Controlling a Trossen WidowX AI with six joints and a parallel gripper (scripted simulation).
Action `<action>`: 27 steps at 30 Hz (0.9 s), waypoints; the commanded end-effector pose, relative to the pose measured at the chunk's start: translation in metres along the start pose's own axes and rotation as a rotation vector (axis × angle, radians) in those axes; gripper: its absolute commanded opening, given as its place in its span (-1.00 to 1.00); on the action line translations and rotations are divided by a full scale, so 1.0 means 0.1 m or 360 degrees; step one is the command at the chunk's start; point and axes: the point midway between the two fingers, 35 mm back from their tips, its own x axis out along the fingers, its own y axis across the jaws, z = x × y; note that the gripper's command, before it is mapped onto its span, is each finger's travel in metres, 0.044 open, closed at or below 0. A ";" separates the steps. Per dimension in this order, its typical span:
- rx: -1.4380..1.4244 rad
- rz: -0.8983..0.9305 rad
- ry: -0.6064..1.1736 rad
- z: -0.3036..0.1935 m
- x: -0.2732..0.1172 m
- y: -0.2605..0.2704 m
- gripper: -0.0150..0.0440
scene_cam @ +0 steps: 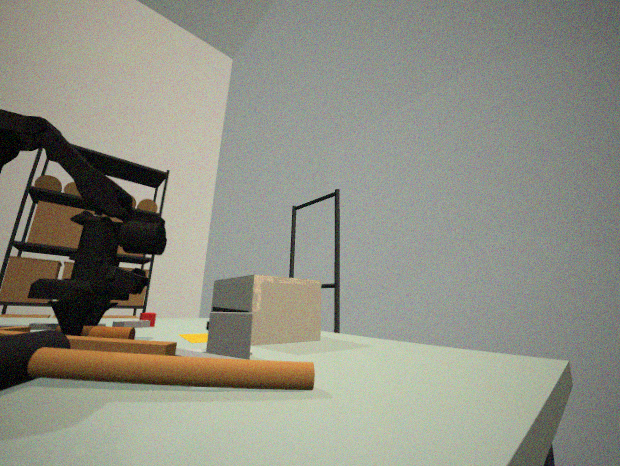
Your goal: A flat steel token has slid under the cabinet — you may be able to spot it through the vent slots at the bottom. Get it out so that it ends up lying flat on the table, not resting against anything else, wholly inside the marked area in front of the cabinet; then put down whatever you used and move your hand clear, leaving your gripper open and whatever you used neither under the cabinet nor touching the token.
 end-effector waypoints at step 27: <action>0.0338 -0.0001 -0.0005 0.01 -0.01 0.04 -0.49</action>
